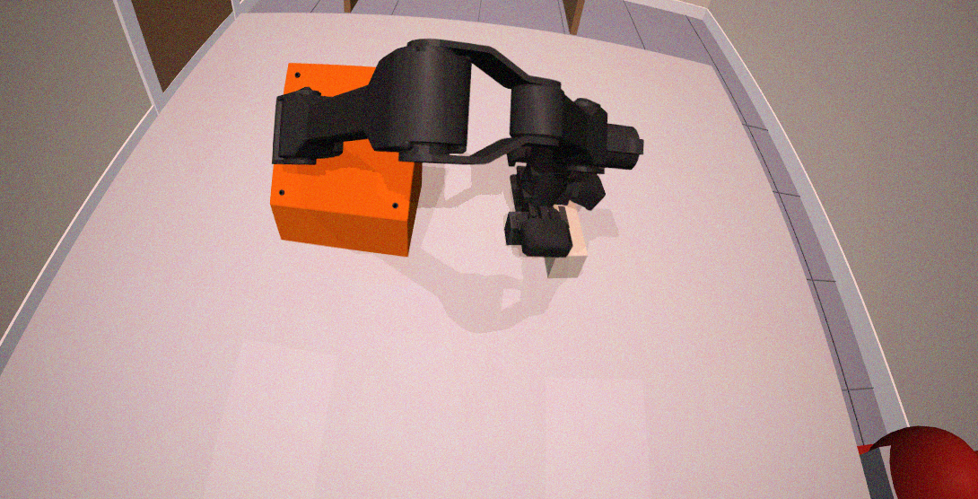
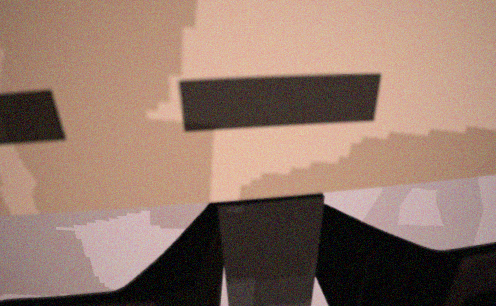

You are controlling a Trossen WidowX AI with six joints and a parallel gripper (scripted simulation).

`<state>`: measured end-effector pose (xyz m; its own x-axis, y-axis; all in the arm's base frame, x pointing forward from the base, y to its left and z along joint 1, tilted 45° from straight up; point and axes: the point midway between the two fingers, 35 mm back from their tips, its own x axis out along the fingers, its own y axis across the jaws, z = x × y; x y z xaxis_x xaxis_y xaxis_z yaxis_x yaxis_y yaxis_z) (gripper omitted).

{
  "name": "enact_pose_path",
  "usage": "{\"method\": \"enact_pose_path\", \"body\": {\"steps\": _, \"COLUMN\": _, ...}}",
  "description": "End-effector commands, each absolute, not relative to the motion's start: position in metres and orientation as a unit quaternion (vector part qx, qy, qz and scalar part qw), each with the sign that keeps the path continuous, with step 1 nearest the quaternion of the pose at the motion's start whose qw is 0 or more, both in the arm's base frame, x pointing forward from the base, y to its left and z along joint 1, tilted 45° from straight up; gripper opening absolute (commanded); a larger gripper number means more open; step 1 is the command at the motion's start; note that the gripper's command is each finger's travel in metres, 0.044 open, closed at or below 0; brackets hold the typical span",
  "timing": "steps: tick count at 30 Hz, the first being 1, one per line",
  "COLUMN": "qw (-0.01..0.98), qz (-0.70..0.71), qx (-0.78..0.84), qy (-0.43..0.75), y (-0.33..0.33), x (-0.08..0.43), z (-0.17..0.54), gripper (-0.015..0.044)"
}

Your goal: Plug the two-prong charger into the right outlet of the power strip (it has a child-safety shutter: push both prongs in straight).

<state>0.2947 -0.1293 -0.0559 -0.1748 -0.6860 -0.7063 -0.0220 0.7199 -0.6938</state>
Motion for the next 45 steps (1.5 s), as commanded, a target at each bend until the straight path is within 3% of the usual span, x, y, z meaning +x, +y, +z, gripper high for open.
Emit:
{"method": "enact_pose_path", "body": {"steps": 1, "qw": 0.600, "qz": -0.283, "qx": -0.246, "qy": 0.707, "y": -0.130, "x": 0.303, "z": -0.057, "gripper": 0.0000}}
{"method": "enact_pose_path", "body": {"steps": 45, "qw": 0.600, "qz": -0.283, "qx": -0.246, "qy": 0.707, "y": -0.131, "x": 0.312, "z": -0.057, "gripper": 0.0000}}
